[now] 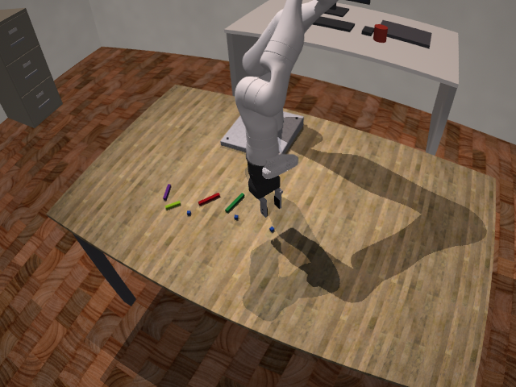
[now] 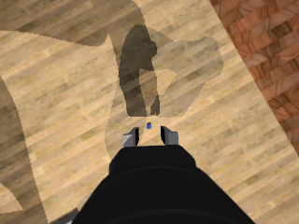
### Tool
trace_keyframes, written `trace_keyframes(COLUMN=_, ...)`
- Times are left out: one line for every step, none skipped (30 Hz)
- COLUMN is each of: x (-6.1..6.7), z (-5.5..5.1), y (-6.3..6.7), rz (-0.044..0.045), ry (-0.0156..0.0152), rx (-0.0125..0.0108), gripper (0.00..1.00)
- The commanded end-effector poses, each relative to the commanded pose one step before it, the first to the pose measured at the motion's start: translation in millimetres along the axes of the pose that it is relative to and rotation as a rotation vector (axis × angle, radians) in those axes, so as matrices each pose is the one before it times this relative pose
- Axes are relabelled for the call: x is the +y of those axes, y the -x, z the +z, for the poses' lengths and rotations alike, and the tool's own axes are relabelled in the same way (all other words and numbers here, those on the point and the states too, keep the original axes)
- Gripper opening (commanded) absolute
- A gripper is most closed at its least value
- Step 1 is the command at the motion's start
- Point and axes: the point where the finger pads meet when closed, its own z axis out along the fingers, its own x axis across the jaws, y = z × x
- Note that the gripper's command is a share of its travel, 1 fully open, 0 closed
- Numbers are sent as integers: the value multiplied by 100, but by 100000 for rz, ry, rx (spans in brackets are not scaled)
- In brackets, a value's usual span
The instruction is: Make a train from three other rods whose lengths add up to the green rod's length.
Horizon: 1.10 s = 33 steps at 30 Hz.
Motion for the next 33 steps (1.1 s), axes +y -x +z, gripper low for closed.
trace_keyframes(x=-46, z=-61, y=-17, rz=-19, ry=-165, rx=50, gripper=100)
trace_keyframes(x=0, z=0, y=0, rz=0, ry=0, rx=0, gripper=100)
trace_keyframes(x=0, z=0, y=0, rz=0, ry=0, rx=0, gripper=100)
trace_keyframes(x=0, z=0, y=0, rz=0, ry=0, rx=0, gripper=100)
trace_keyframes(x=0, z=0, y=0, rz=0, ry=0, rx=0, gripper=100)
trace_keyframes(x=0, z=0, y=0, rz=0, ry=0, rx=0, gripper=100)
trace_keyframes(x=0, z=0, y=0, rz=0, ry=0, rx=0, gripper=100)
trace_keyframes(x=0, z=0, y=0, rz=0, ry=0, rx=0, gripper=100)
trace_keyframes(x=0, z=0, y=0, rz=0, ry=0, rx=0, gripper=100)
trace_keyframes(x=0, z=0, y=0, rz=0, ry=0, rx=0, gripper=100)
trace_keyframes(x=0, z=0, y=0, rz=0, ry=0, rx=0, gripper=100)
trace_keyframes(x=16, z=5, y=-12, rz=148, ry=1, rx=-4, gripper=100)
trace_keyframes(x=99, z=31, y=-78, rz=928, ry=6, rx=-26, gripper=100)
trace_keyframes(x=235, z=73, y=-187, rz=2217, ry=14, rx=-60, gripper=100)
trace_keyframes(x=394, z=121, y=-323, rz=3753, ry=22, rx=-91, gripper=100)
trace_keyframes(x=548, z=166, y=-474, rz=5319, ry=26, rx=-107, gripper=100)
trace_keyframes(x=673, z=202, y=-629, rz=6732, ry=22, rx=-99, gripper=100)
trace_keyframes(x=752, z=223, y=-775, rz=7852, ry=8, rx=-67, gripper=100)
trace_keyframes(x=636, z=190, y=-737, rz=7047, ry=-12, rx=-16, gripper=100)
trace_keyframes(x=564, z=169, y=-727, rz=6628, ry=-30, rx=21, gripper=100)
trace_keyframes(x=0, z=0, y=0, rz=0, ry=0, rx=0, gripper=100)
trace_keyframes(x=0, z=0, y=0, rz=0, ry=0, rx=0, gripper=100)
trace_keyframes(x=701, z=209, y=-991, rz=8705, ry=-70, rx=78, gripper=100)
trace_keyframes(x=605, z=184, y=-979, rz=8208, ry=-102, rx=123, gripper=100)
trace_keyframes(x=428, z=135, y=-796, rz=6416, ry=-106, rx=128, gripper=100)
trace_keyframes(x=378, z=123, y=-786, rz=6170, ry=-125, rx=147, gripper=100)
trace_keyframes(x=261, z=89, y=-611, rz=4681, ry=-111, rx=127, gripper=100)
trace_keyframes(x=160, z=57, y=-412, rz=3111, ry=-82, rx=91, gripper=100)
trace_keyframes(x=80, z=30, y=-223, rz=1664, ry=-46, rx=51, gripper=100)
trace_keyframes(x=27, z=10, y=-79, rz=587, ry=-17, rx=18, gripper=100)
trace_keyframes(x=4, z=1, y=-11, rz=83, ry=-2, rx=3, gripper=100)
trace_keyframes(x=0, z=0, y=0, rz=0, ry=0, rx=0, gripper=54)
trace_keyframes(x=0, z=0, y=0, rz=0, ry=0, rx=0, gripper=54)
